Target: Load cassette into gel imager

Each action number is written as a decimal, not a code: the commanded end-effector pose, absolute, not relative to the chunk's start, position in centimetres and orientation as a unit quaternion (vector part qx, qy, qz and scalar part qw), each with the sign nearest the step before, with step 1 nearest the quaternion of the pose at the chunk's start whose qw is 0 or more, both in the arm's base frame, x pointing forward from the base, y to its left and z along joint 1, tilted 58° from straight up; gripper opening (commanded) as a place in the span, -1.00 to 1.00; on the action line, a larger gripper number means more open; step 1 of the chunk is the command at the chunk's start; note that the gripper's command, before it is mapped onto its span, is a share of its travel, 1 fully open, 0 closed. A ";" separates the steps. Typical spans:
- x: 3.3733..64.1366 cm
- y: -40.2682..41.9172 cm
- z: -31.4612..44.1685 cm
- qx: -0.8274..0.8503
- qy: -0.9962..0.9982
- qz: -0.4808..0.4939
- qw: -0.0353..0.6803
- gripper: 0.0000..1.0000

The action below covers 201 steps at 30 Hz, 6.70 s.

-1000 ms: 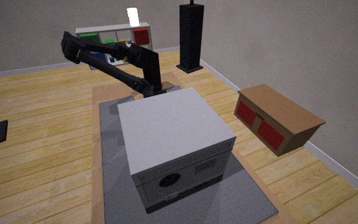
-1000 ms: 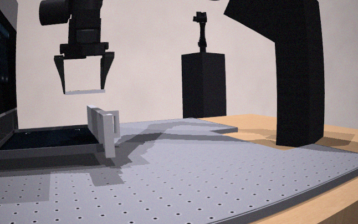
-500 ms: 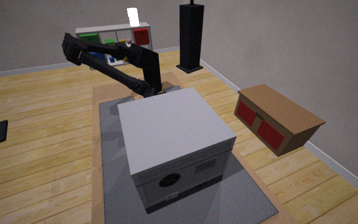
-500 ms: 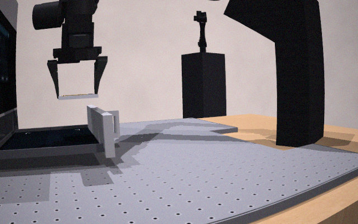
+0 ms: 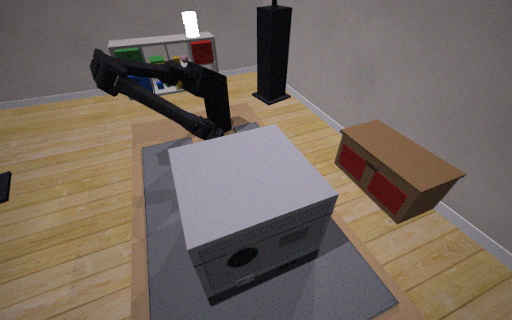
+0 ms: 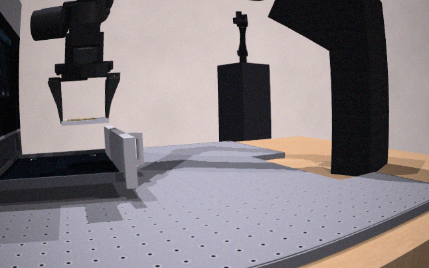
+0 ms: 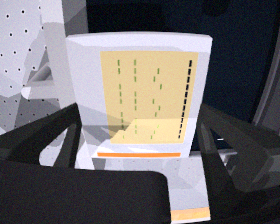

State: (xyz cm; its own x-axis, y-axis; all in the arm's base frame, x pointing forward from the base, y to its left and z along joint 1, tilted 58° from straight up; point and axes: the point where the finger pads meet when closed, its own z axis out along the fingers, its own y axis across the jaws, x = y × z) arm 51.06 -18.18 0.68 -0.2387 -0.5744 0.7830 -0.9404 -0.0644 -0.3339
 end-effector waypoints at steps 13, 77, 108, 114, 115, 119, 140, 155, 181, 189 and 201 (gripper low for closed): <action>52.1 -19.5 0.3 0.586 -0.650 0.432 0.218 0.60; 56.6 -21.7 -0.2 0.585 -0.648 0.442 0.206 0.60; 57.3 -22.0 -0.7 0.589 -0.643 0.445 0.203 0.60; 56.9 -23.0 -1.5 0.587 -0.647 0.440 0.208 0.60; 56.9 -23.2 -1.4 0.585 -0.648 0.441 0.208 0.60; 57.2 -23.0 -1.1 0.585 -0.647 0.444 0.206 0.60; 57.2 -23.5 -1.8 0.587 -0.646 0.441 0.207 0.60; 57.1 -24.1 -2.1 0.585 -0.648 0.440 0.209 0.60; 57.1 -24.1 -2.1 0.585 -0.648 0.440 0.209 0.60; 57.1 -24.1 -2.1 0.585 -0.648 0.440 0.209 0.60; 57.1 -23.5 -1.4 0.585 -0.648 0.442 0.206 0.83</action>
